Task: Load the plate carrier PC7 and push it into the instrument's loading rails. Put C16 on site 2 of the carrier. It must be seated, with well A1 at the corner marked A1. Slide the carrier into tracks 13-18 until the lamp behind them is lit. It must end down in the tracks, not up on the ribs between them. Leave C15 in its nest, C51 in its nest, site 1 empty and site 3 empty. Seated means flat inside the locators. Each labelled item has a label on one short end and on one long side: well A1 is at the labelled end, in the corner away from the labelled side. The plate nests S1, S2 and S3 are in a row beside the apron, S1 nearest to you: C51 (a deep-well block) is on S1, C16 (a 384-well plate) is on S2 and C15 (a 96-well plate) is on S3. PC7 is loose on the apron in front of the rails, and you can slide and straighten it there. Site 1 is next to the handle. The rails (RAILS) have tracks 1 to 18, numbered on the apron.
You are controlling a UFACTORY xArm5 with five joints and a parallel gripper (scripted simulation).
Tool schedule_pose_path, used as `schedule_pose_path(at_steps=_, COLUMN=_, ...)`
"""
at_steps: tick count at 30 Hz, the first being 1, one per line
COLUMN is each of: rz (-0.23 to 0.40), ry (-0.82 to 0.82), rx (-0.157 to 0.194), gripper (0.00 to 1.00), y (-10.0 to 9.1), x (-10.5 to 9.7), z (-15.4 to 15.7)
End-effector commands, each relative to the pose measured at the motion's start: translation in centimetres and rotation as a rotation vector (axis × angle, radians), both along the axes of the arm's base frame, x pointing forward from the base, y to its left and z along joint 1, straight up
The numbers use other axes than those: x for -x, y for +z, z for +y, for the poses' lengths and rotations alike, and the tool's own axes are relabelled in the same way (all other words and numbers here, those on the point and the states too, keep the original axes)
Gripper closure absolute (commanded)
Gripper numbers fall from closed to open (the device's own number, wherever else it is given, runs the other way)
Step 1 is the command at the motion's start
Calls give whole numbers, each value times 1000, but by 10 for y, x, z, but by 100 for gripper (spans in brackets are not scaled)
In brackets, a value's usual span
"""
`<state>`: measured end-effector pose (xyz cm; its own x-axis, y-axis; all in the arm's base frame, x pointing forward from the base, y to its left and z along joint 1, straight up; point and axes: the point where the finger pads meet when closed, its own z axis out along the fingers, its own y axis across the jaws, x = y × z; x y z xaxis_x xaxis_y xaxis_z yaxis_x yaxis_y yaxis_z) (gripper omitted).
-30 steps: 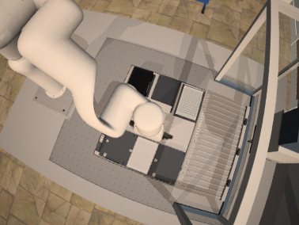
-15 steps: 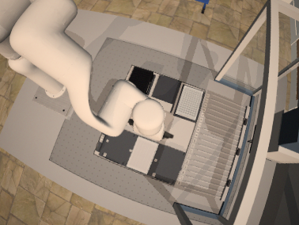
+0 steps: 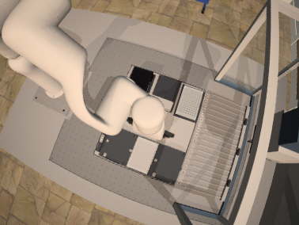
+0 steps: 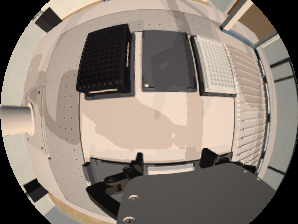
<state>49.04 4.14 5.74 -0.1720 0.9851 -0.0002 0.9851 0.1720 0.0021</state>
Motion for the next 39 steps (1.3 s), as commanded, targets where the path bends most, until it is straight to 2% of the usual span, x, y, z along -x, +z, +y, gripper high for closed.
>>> schedule_pose_path(at_steps=1, rz=-4, ry=0, rx=0, gripper=0, y=10, x=-1, z=0)
schedule_pose_path(at_steps=39, rz=-4, ry=0, rx=0, gripper=0, y=64, x=-1, z=1)
